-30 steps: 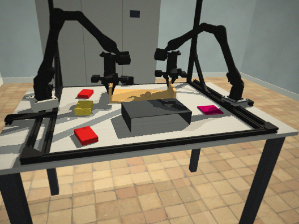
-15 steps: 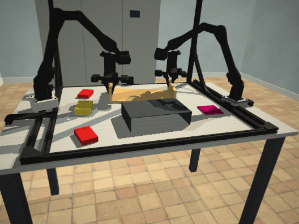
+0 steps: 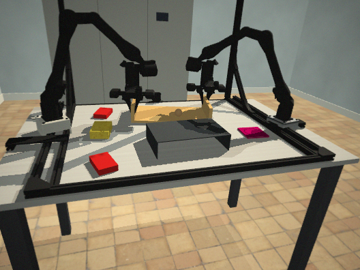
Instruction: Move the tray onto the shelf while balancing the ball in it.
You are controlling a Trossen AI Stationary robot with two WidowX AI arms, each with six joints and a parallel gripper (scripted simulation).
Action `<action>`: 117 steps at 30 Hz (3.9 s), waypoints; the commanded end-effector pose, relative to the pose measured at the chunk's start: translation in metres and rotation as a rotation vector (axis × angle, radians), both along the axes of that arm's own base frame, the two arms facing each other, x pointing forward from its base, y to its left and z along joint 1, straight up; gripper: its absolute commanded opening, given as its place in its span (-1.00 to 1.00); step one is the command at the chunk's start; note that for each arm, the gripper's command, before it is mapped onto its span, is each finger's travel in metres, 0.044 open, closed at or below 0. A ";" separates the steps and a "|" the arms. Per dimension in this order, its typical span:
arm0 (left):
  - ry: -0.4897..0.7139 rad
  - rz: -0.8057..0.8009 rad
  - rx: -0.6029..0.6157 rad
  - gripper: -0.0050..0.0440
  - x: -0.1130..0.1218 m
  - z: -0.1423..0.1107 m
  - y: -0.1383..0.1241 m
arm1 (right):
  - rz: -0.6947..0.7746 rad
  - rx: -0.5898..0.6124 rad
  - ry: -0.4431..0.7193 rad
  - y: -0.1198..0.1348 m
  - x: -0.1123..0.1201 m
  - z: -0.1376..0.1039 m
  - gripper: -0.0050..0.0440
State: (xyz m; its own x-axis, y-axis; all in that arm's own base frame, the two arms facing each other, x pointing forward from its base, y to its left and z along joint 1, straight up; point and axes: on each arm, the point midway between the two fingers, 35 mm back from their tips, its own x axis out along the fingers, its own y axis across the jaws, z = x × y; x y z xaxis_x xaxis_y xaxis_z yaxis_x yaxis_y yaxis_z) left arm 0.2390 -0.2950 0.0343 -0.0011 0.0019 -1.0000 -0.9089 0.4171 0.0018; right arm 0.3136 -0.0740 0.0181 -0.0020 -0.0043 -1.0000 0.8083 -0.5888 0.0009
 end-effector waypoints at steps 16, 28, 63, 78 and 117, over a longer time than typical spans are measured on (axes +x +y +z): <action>0.000 0.000 -0.006 -0.71 0.000 0.009 0.000 | 0.001 0.008 -0.003 0.000 0.000 0.008 -0.71; 0.000 0.000 -0.006 -0.71 0.000 0.014 0.000 | 0.001 0.008 -0.003 0.000 0.000 0.015 -0.71; 0.000 0.000 -0.009 -0.71 0.000 0.027 0.000 | 0.001 0.011 -0.005 0.000 0.000 0.025 -0.71; 0.000 0.000 -0.009 -0.71 0.000 0.032 0.000 | 0.001 0.011 -0.005 0.000 0.000 0.032 -0.71; 0.000 0.000 -0.006 -0.71 0.000 0.044 0.000 | 0.001 0.008 -0.004 0.000 0.000 0.044 -0.71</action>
